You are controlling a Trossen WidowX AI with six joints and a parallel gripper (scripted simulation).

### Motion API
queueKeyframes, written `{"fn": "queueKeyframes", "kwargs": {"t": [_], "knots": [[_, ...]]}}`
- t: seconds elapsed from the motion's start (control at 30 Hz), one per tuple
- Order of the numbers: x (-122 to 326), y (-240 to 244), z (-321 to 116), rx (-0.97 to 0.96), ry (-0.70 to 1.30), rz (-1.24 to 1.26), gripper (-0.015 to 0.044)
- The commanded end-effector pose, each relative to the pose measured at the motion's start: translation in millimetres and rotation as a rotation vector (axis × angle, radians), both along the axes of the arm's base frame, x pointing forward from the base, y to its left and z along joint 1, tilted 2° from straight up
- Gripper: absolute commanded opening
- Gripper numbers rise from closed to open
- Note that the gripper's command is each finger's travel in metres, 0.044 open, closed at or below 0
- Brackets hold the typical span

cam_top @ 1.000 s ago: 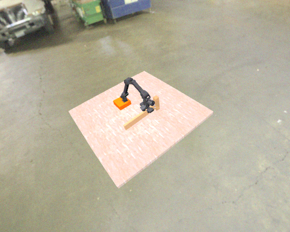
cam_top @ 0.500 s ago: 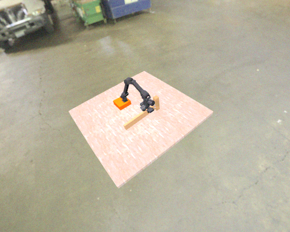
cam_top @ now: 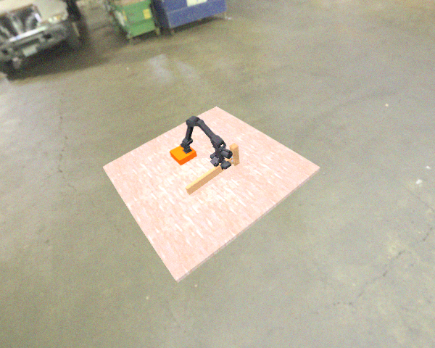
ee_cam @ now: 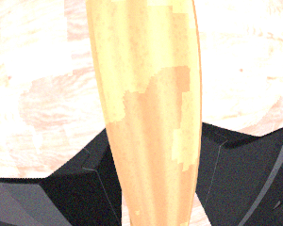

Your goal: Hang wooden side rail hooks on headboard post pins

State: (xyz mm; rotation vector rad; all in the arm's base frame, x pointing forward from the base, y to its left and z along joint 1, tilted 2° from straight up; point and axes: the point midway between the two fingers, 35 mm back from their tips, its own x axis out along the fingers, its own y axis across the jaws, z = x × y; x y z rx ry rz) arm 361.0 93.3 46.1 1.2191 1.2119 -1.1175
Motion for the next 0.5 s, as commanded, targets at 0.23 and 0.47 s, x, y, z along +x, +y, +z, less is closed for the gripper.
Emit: {"fn": "queueKeyframes", "kwargs": {"t": [0.23,0.47], "knots": [[1.8,2.3,1.3,0.005,-0.003,-0.003,0.0000],[1.1,3.1,0.7,0.005,-0.002,-0.003,0.0000]]}}
